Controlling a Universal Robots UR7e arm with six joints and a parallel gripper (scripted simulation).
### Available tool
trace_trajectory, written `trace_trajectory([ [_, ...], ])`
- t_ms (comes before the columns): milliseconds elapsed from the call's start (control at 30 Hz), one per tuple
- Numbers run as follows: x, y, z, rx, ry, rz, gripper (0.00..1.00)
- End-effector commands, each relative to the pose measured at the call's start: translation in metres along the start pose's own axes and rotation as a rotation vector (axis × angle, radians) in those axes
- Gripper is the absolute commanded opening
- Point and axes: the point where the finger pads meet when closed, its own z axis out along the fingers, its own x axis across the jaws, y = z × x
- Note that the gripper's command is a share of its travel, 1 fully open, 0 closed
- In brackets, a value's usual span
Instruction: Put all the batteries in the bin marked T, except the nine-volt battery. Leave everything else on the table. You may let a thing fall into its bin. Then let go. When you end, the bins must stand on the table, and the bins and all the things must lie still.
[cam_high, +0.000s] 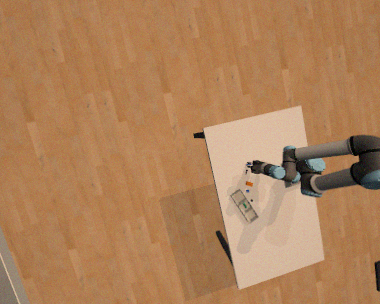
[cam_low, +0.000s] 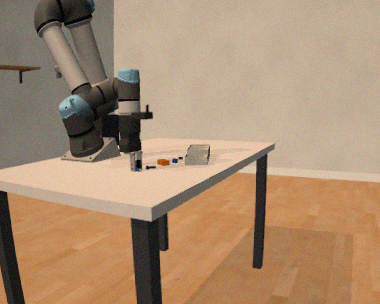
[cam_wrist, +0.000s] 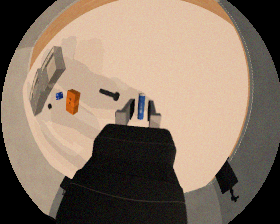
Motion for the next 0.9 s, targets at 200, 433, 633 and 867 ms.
trace_trajectory([
  [200,0.0001,-0.0003,-0.0002,0.001,0.000,0.000,0.24],
  [433,0.0001,-0.0003,-0.0002,0.001,0.000,0.000,0.24],
  [633,0.0001,-0.0003,-0.0002,0.001,0.000,0.000,0.24],
  [867,0.0001,-0.0003,-0.0002,0.001,0.000,0.000,0.24],
])
